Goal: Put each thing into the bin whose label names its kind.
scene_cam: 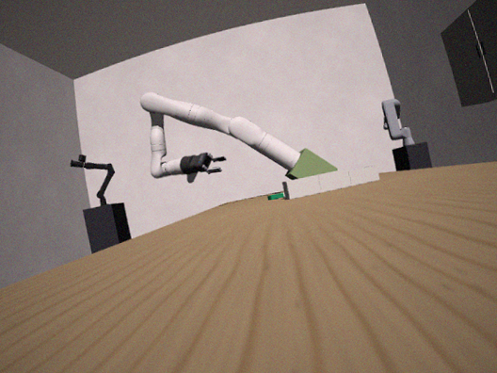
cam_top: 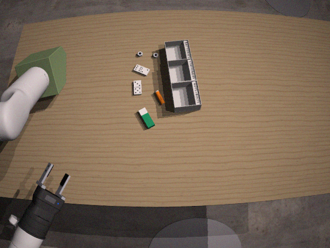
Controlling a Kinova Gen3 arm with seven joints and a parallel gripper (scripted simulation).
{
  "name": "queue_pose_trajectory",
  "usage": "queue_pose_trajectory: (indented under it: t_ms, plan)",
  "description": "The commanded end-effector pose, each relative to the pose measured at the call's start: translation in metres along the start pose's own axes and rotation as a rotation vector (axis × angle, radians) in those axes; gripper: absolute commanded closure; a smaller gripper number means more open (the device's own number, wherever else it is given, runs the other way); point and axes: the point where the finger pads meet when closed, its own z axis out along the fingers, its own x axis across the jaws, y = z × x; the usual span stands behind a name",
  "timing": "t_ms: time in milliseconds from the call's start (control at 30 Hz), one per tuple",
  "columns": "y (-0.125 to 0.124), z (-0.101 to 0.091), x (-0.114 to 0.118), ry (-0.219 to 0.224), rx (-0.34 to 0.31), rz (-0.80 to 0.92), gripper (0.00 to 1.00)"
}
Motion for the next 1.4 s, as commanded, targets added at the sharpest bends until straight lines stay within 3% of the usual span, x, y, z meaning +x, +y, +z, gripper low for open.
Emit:
queue_pose_trajectory:
  t_ms: [0,533,567,733,800,833,1033,1100,1233,1367]
  plan:
    - [0.0,0.0,0.0,0.0,0.0,-0.001,0.0]
    - [0.0,0.0,0.0,0.0,0.0,-0.001,0.0]
    - [0.006,-0.001,0.006,0.0,0.0,-0.001,0.69]
    - [0.033,-0.005,0.038,0.0,0.0,-0.001,0.69]
    - [0.035,-0.005,0.039,0.0,0.0,-0.001,0.69]
    - [0.036,0.003,0.039,-0.041,0.028,0.006,0.69]
    - [0.013,0.021,0.045,0.169,0.133,0.189,0.69]
    - [0.013,0.021,0.045,0.169,0.133,0.189,0.69]
    - [0.005,0.029,0.046,0.263,0.265,0.305,0.69]
    - [-0.002,0.036,0.045,0.319,0.413,0.4,0.69]
